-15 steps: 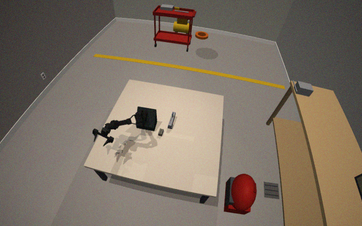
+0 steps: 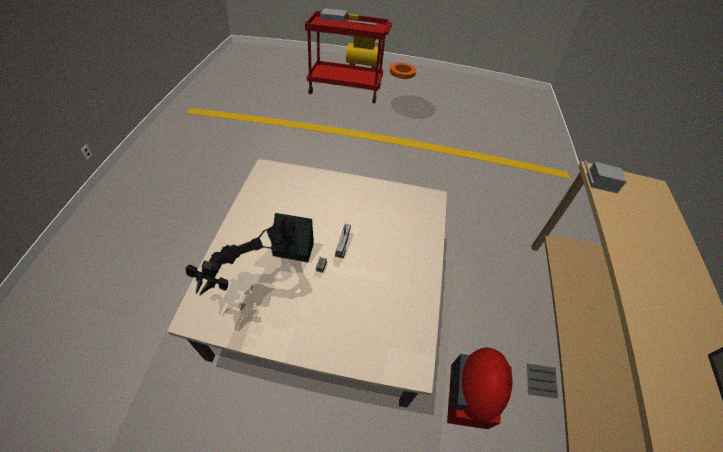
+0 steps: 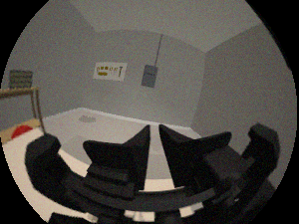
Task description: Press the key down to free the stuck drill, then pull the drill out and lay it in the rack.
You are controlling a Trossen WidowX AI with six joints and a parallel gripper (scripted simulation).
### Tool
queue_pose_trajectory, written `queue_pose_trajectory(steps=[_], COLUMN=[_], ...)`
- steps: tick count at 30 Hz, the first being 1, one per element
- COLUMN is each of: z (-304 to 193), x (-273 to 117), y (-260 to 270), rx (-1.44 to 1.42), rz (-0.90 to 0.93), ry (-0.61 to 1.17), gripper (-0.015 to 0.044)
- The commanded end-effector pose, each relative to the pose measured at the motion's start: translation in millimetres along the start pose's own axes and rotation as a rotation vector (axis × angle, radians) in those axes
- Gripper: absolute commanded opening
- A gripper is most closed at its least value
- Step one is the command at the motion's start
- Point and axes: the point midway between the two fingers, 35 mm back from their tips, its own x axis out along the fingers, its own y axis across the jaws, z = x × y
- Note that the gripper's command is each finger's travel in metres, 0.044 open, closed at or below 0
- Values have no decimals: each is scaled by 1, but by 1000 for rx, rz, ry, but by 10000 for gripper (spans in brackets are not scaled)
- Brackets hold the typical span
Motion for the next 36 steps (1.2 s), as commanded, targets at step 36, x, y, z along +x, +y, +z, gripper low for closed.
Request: queue_pose_trajectory(steps=[36], z=[-190], x=[16], y=[372], rx=[1146], rz=[153], ry=[750], gripper=[0])
